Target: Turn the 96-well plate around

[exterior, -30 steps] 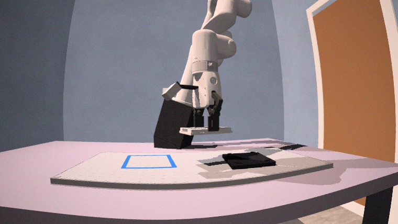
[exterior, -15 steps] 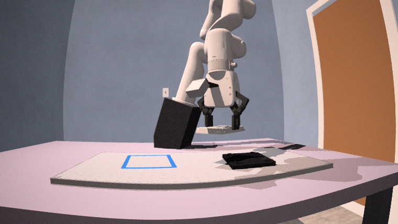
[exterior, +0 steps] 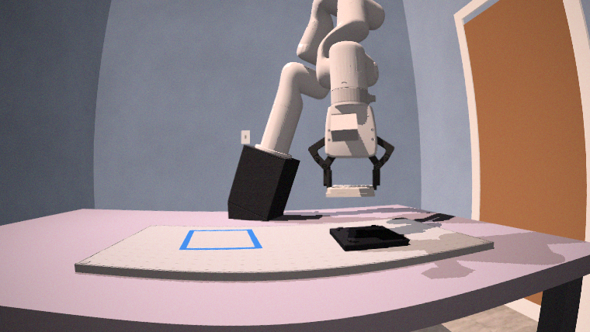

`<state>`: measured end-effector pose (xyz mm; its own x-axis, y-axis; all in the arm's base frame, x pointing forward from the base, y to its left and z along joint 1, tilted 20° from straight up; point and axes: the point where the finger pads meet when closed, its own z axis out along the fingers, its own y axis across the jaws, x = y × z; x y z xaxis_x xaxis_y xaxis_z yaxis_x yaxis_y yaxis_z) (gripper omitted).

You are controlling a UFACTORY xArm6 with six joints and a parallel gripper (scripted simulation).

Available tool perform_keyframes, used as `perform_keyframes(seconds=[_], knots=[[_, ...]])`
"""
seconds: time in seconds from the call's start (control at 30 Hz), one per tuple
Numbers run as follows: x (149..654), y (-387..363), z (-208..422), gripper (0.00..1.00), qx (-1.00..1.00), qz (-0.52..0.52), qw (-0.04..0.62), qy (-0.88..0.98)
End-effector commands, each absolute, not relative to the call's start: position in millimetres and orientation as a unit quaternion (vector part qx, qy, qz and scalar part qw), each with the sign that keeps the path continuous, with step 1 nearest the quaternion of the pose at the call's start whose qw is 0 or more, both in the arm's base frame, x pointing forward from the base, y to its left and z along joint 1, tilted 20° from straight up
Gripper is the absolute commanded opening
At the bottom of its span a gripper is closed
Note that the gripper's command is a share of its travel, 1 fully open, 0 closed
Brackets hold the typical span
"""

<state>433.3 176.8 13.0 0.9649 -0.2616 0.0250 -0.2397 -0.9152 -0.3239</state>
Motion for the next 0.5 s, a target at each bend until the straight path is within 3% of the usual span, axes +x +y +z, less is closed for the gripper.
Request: perform_keyframes(seconds=[0.0, 0.47], knots=[[436.2, 188.0, 18.5, 0.00, -0.983, -0.048, 0.165, 0.067], [438.2, 204.7, 25.1, 0.00, -0.985, -0.060, 0.161, -0.007]])
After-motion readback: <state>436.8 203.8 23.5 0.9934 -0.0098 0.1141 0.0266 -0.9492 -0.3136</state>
